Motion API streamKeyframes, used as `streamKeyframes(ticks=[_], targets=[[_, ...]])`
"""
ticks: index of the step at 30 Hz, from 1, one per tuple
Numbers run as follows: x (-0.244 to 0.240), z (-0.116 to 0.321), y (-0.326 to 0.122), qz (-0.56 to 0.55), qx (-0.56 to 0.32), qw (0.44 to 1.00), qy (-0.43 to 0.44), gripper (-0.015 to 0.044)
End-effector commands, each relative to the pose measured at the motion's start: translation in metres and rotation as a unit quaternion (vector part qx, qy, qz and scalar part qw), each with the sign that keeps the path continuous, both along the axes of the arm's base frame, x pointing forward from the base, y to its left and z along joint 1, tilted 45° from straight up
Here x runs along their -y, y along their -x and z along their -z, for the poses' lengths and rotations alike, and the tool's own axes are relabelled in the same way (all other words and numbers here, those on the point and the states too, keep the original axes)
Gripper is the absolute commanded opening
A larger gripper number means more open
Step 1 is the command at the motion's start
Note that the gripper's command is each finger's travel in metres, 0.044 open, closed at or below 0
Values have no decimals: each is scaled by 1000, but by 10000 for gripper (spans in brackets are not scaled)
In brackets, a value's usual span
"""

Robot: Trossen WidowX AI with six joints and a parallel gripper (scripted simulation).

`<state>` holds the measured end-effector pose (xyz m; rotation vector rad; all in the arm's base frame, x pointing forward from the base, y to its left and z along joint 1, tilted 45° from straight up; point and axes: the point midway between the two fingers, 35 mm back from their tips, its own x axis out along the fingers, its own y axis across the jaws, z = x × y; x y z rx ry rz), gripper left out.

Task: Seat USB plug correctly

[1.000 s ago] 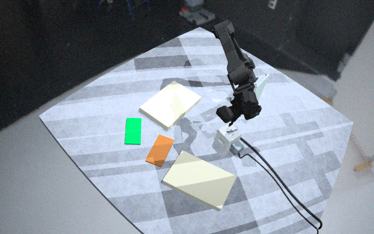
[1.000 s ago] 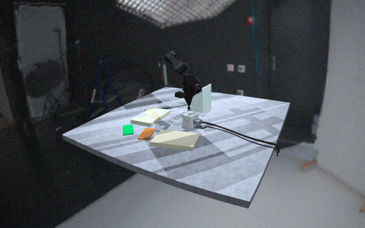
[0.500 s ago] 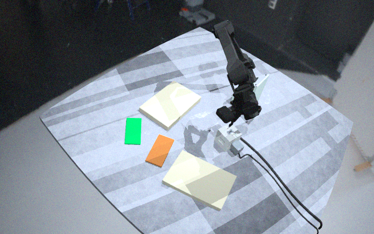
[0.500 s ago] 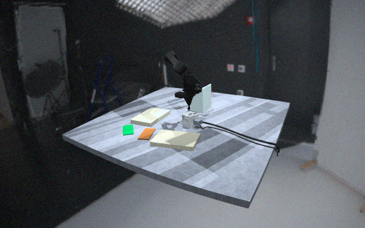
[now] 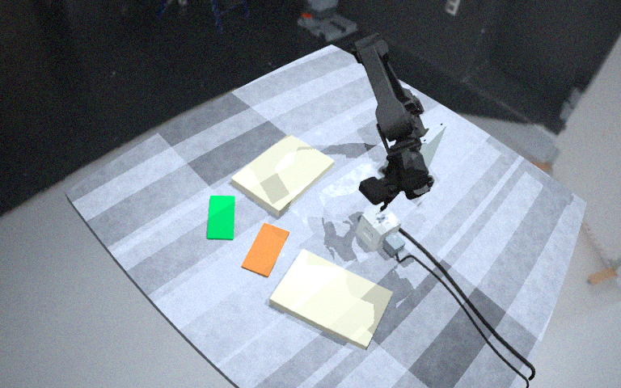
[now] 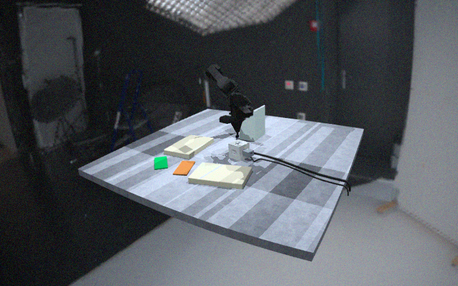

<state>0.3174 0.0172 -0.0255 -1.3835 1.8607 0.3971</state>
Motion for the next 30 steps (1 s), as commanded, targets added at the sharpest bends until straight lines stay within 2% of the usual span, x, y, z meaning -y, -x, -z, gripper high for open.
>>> streamKeyframes(ticks=[1,30], targets=[[0,1,0,-1,0,1000,-4,0],[1,5,0,-4,3,1000,-14,0]])
